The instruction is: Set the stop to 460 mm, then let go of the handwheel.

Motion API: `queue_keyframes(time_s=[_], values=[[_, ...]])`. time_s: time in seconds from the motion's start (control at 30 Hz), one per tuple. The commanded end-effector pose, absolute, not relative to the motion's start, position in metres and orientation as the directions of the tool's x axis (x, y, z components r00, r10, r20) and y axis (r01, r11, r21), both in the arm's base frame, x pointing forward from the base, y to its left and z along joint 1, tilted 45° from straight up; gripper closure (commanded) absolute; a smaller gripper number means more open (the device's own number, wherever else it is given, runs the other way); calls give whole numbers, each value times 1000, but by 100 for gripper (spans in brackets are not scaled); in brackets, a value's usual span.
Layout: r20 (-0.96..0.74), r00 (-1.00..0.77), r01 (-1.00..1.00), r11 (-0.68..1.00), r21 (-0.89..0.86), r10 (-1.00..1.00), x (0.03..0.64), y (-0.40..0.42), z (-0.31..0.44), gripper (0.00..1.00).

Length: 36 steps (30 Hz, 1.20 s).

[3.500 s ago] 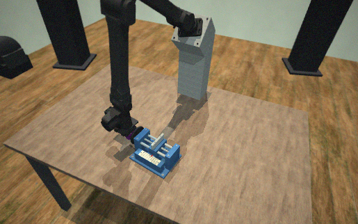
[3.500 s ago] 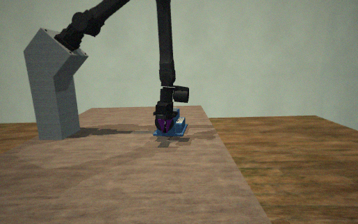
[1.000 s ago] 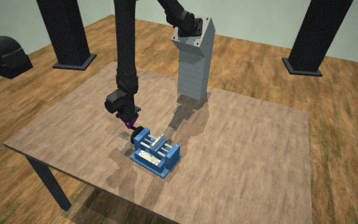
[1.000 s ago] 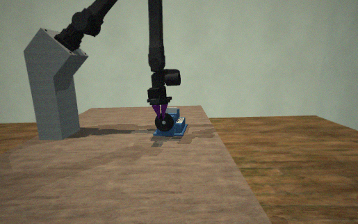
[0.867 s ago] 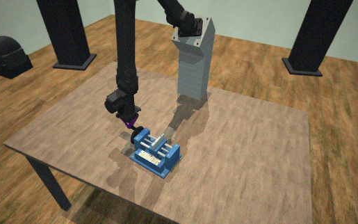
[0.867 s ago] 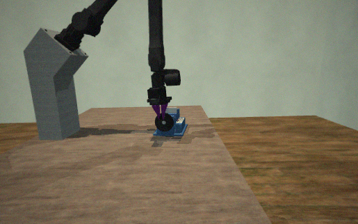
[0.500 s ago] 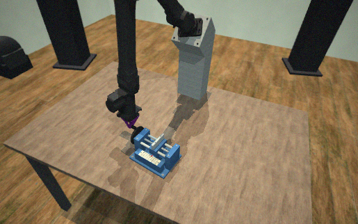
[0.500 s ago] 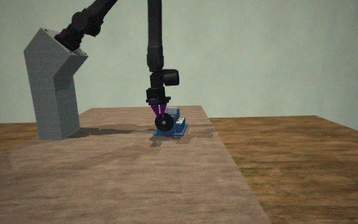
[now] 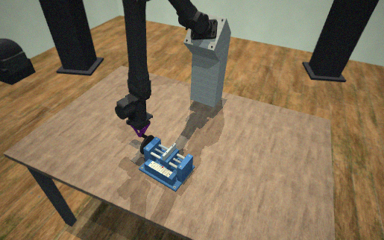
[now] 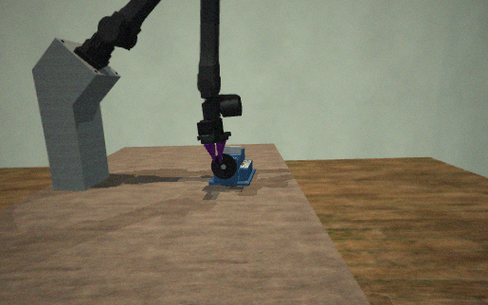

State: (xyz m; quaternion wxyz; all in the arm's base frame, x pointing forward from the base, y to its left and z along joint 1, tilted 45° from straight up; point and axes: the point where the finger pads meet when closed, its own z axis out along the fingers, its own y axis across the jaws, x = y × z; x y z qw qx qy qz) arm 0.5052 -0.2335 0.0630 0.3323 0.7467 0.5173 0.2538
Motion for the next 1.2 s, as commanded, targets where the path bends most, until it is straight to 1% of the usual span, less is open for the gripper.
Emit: queue_keyframes(time_s=[0.0, 0.73, 1.0, 1.17], values=[[47, 344, 677, -282, 680, 938, 473, -223, 15, 94], [47, 336, 681, -277, 678, 941, 483, -218, -1, 94], [47, 336, 655, -269, 706, 941, 516, -228, -6, 94], [48, 335, 682, -277, 677, 941, 508, -224, -21, 94]])
